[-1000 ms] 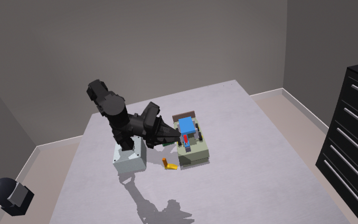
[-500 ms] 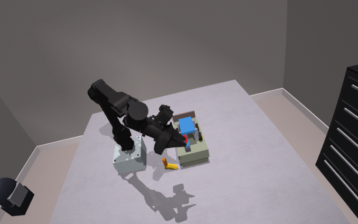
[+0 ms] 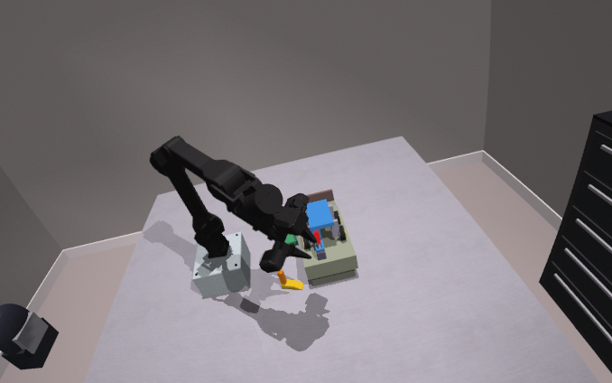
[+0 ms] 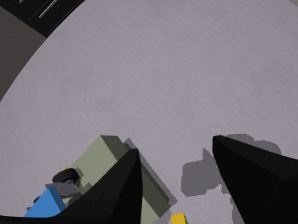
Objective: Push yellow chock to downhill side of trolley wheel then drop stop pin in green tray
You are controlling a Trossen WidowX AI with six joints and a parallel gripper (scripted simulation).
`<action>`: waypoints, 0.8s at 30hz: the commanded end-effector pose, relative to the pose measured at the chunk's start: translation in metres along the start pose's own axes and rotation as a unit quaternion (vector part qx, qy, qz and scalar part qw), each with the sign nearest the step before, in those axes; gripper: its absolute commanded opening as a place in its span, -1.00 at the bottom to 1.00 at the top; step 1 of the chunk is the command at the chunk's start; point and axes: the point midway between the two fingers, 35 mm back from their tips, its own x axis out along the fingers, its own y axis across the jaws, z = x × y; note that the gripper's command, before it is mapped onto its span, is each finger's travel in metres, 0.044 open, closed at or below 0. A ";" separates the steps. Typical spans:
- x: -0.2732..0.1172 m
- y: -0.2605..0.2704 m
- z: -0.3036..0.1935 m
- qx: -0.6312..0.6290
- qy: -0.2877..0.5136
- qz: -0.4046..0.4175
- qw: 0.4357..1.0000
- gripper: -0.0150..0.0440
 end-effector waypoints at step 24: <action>0.022 0.024 -0.167 0.536 0.150 -0.245 0.794 0.15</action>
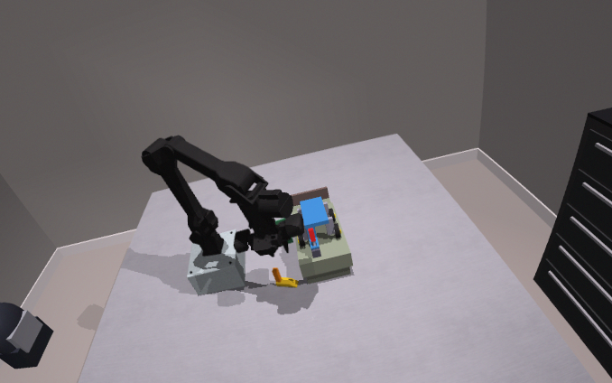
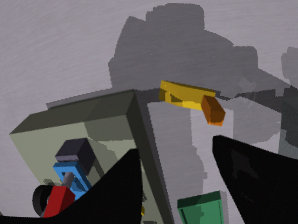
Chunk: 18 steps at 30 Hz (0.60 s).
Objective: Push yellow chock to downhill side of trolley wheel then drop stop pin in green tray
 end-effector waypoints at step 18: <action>0.033 -0.036 -0.020 0.140 -0.020 -0.077 0.987 0.15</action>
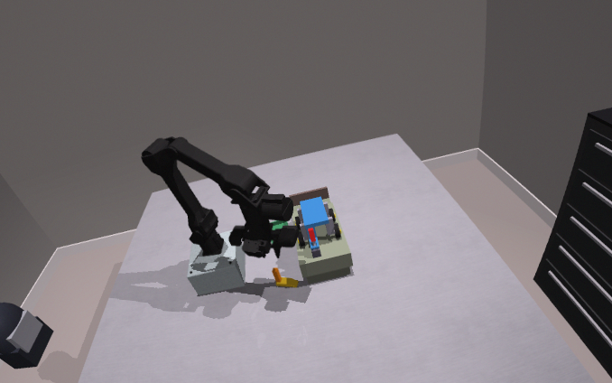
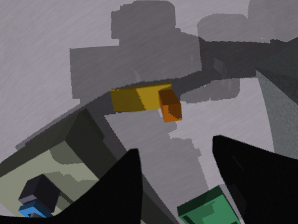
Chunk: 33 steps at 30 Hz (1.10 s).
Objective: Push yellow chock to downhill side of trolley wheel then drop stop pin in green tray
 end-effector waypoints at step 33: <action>0.069 -0.006 0.000 0.004 -0.001 -0.008 1.000 0.15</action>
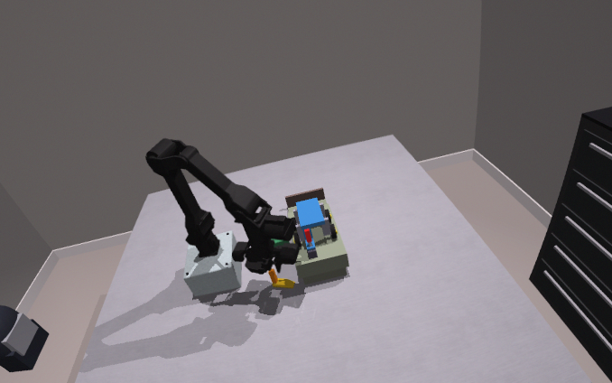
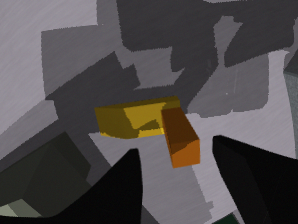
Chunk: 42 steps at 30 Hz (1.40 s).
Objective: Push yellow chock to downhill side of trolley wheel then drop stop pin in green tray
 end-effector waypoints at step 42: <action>0.031 -0.002 0.000 0.000 0.000 -0.002 1.000 -0.34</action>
